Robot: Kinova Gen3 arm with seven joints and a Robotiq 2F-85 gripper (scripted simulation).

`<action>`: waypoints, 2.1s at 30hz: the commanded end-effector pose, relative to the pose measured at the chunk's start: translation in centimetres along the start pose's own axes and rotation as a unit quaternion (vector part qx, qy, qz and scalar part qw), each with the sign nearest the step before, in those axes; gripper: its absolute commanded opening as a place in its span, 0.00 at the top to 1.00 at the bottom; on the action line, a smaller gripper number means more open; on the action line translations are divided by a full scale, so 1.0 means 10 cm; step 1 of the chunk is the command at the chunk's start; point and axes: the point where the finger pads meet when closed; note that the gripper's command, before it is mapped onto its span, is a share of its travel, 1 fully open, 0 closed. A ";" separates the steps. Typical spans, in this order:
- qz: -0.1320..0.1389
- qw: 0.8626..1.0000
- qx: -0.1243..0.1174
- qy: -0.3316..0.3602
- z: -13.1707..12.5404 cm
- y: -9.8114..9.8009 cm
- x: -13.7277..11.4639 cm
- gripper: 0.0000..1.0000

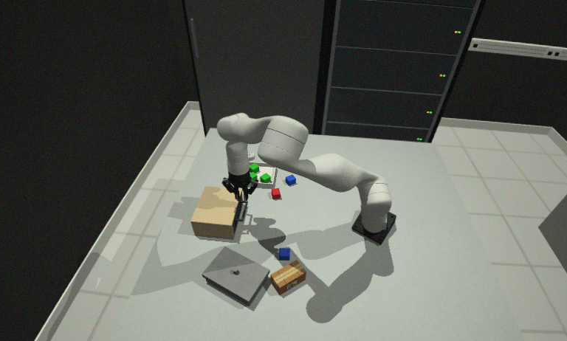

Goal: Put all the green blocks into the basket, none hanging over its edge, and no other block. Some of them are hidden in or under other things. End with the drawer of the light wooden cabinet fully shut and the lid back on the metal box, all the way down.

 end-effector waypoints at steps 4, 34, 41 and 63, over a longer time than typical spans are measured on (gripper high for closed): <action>0.000 1.000 -0.001 0.001 -0.01 -0.23 0.00 0.70; -0.001 1.000 -0.001 0.004 0.02 -0.39 0.01 0.70; -0.001 1.000 -0.001 0.004 0.71 -0.68 0.03 0.70; -0.001 1.000 -0.001 0.004 0.72 -0.68 0.04 0.70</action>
Point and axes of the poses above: the point where the finger pads meet when closed, its own y axis out along the fingers, its own z axis across the jaws, x = y × z, and after that the axes turned 12 degrees about -y, right-handed
